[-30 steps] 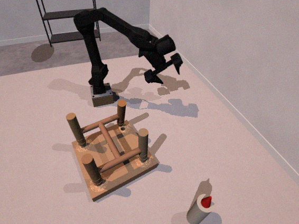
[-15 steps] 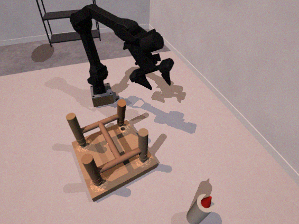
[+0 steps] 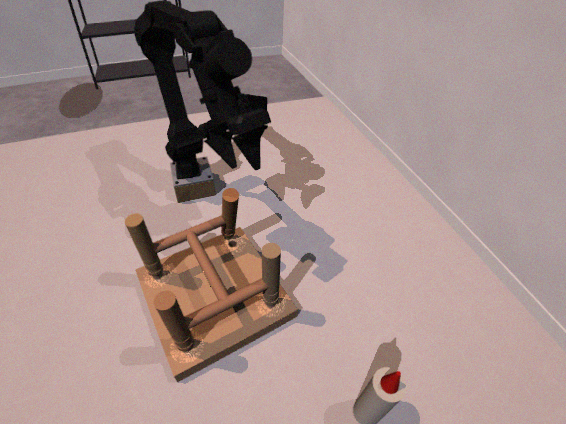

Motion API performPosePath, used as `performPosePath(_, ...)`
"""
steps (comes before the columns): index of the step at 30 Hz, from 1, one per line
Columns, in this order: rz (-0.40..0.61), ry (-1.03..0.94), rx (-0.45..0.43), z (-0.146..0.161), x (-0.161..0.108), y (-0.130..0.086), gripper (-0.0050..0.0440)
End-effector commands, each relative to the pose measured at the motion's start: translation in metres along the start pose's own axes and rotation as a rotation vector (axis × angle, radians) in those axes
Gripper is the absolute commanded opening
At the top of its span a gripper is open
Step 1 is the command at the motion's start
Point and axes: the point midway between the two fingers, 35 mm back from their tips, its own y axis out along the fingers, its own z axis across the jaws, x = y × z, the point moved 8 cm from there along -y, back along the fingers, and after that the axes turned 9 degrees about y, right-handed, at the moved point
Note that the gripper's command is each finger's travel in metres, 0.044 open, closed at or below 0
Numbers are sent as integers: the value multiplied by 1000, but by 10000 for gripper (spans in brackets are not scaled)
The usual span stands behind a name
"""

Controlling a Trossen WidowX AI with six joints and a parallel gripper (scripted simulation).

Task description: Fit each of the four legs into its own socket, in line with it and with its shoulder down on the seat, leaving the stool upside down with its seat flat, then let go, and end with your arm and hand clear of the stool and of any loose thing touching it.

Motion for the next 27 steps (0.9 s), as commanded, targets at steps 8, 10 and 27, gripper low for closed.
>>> performPosePath(8,85,112,-19,1,-24,-22,440)
performPosePath(10,85,112,-19,1,-24,-22,440)
performPosePath(27,87,113,1,9,-26,-4,440)
